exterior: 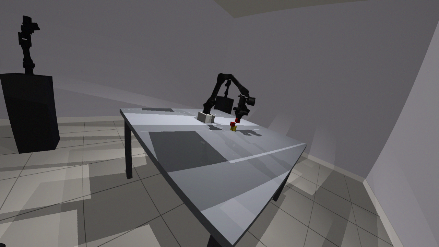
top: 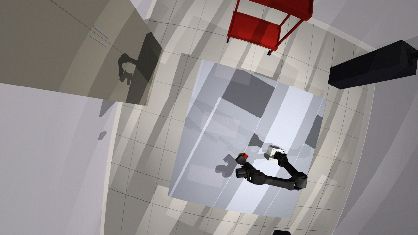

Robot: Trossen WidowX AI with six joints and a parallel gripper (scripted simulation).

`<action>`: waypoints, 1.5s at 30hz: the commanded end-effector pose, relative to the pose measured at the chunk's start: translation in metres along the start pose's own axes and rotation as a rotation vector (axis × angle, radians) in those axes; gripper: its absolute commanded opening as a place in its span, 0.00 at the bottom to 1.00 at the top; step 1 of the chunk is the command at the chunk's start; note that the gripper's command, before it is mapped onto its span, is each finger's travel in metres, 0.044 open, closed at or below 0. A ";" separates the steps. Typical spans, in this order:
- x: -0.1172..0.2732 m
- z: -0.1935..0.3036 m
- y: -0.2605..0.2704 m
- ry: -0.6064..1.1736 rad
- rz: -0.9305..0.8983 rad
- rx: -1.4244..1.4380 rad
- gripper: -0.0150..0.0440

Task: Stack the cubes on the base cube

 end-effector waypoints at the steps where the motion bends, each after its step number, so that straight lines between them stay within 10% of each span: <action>1: -0.003 0.001 0.001 0.009 -0.004 0.000 0.43; 45: -0.033 0.001 0.000 0.009 -0.004 -0.006 0.43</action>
Point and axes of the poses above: the point midway between the two fingers, 35 mm back from their tips, its own x axis back along the fingers, its own y axis across the jaws, z = x × y, the point moved 6 cm from there along x, back along the fingers, and after that the axes turned 4 degrees about x, right-handed, at the moved point
